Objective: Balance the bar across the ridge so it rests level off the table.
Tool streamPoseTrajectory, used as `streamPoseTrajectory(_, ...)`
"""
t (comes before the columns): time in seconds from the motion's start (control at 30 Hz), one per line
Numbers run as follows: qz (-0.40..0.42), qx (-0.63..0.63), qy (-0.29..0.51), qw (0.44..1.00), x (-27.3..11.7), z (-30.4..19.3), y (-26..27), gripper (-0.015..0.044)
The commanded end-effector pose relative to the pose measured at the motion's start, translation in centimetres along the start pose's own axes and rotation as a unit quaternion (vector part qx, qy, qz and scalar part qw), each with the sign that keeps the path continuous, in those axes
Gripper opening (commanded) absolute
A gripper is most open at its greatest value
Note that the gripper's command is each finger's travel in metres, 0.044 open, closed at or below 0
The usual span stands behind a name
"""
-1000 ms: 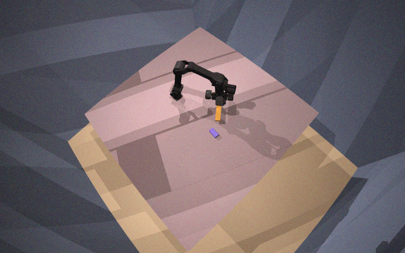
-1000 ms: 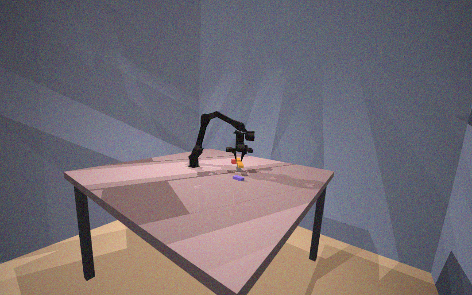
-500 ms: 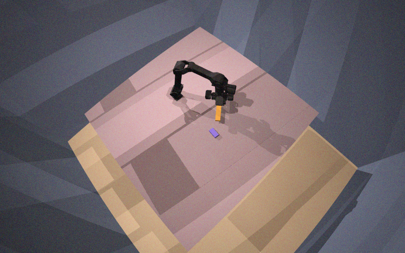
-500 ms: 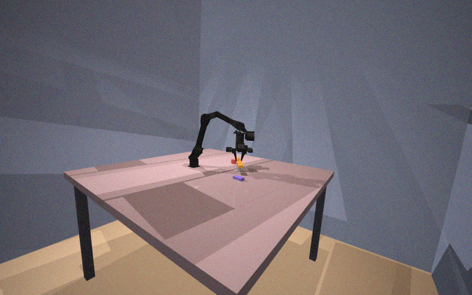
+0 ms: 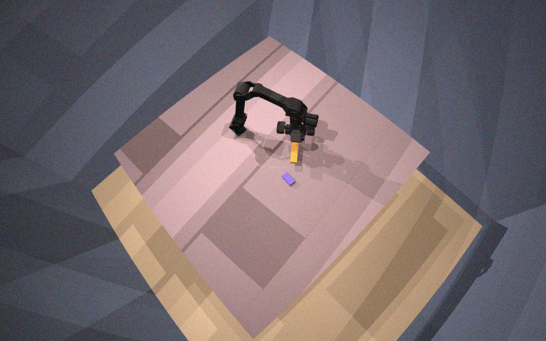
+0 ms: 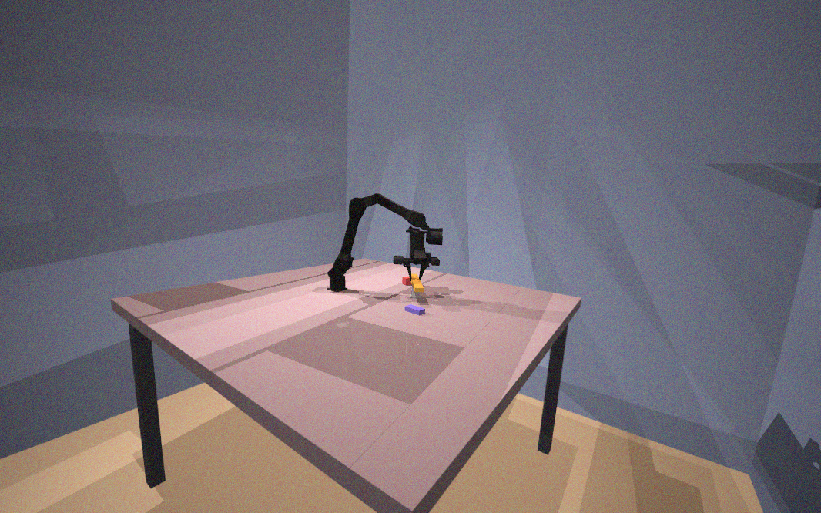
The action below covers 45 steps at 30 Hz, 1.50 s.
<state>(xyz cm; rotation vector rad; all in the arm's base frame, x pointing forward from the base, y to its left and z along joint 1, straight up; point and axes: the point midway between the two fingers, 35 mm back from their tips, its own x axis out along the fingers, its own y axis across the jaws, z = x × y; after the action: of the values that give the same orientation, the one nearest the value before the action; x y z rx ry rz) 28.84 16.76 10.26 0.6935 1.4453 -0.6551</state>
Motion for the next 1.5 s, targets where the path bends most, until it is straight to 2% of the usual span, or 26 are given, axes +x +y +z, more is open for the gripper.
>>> streamPoseTrajectory(0.0, 0.000, 0.000, 0.000, 1.000, 0.00, 0.00, 0.00, 0.0000)
streamPoseTrajectory(0.87, 0.000, 0.000, 0.000, 1.000, 0.00, 0.00, 0.00, 0.0000)
streamPoseTrajectory(1.07, 0.000, 0.000, 0.000, 1.000, 0.00, 0.00, 0.00, 0.0157)
streamPoseTrajectory(1.1, 0.000, 0.000, 0.000, 1.000, 0.00, 0.00, 0.00, 0.0167)
streamPoseTrajectory(1.47, 0.000, 0.000, 0.000, 1.000, 0.00, 0.00, 0.00, 0.0167)
